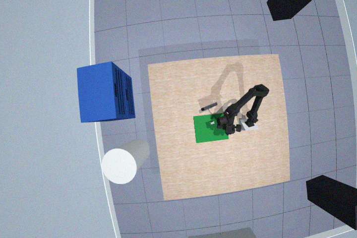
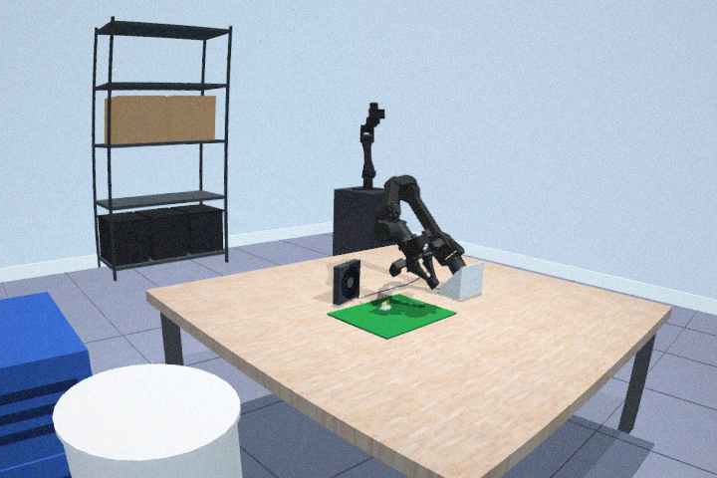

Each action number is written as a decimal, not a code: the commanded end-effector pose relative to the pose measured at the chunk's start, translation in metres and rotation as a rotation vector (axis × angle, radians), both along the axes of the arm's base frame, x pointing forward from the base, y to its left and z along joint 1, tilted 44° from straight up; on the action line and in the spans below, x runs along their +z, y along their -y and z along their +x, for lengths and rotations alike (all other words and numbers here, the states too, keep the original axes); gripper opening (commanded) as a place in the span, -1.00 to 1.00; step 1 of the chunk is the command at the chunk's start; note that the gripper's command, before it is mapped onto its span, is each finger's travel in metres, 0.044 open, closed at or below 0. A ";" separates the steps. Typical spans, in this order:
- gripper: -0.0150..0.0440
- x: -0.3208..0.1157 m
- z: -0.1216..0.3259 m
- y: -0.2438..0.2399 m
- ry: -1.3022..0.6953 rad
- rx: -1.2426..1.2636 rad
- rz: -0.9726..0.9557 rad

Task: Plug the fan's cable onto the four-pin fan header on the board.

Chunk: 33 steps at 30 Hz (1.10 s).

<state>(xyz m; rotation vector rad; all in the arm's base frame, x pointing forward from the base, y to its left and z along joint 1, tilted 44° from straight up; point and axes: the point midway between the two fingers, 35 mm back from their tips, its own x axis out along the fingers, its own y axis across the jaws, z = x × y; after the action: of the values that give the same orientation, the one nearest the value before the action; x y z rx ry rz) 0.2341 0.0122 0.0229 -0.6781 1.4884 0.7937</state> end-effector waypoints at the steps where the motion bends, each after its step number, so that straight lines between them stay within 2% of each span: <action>1: -0.49 -0.001 -0.003 0.001 0.035 0.007 0.059; 33: -0.49 0.018 0.002 0.011 0.517 0.147 0.360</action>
<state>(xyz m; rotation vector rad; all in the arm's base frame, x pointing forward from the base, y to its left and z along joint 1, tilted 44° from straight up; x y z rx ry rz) 0.2384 0.0017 0.0398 -0.6496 0.8654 0.8906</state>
